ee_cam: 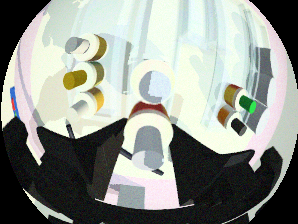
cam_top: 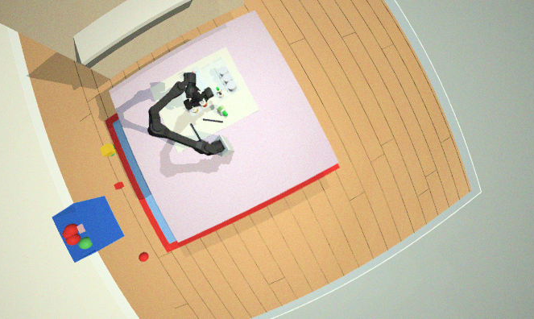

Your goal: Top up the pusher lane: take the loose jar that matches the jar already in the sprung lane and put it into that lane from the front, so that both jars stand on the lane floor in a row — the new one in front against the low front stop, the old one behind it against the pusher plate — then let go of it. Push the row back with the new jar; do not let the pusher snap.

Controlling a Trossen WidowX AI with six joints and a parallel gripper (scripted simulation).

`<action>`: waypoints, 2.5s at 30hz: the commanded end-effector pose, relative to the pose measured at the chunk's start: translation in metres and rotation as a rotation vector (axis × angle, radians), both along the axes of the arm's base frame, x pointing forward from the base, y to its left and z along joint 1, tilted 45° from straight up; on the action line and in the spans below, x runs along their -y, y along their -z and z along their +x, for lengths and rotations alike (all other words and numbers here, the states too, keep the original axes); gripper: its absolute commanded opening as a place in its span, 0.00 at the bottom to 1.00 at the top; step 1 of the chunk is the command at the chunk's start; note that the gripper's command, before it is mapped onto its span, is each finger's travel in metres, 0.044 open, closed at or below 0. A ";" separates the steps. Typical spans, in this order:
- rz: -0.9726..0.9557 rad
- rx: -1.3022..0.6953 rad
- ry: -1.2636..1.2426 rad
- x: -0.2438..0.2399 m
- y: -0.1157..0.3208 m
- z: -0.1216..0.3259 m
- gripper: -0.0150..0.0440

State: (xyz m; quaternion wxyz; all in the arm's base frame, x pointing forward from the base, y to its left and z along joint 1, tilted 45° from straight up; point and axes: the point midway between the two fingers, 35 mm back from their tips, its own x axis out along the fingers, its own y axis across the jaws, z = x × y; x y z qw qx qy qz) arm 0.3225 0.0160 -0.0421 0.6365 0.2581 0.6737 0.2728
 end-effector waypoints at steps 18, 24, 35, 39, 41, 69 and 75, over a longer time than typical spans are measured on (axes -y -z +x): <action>0.002 0.033 0.006 0.001 -0.004 0.012 0.25; 0.002 0.033 0.006 0.000 -0.003 0.011 0.25; 0.002 0.033 0.006 0.000 -0.002 0.011 0.25; 0.002 0.033 0.006 0.000 -0.002 0.011 0.25; 0.002 0.033 0.006 0.000 -0.002 0.012 0.25; 0.002 0.033 0.006 -0.001 -0.001 0.015 0.25; 0.002 0.033 0.006 -0.002 0.000 0.015 0.25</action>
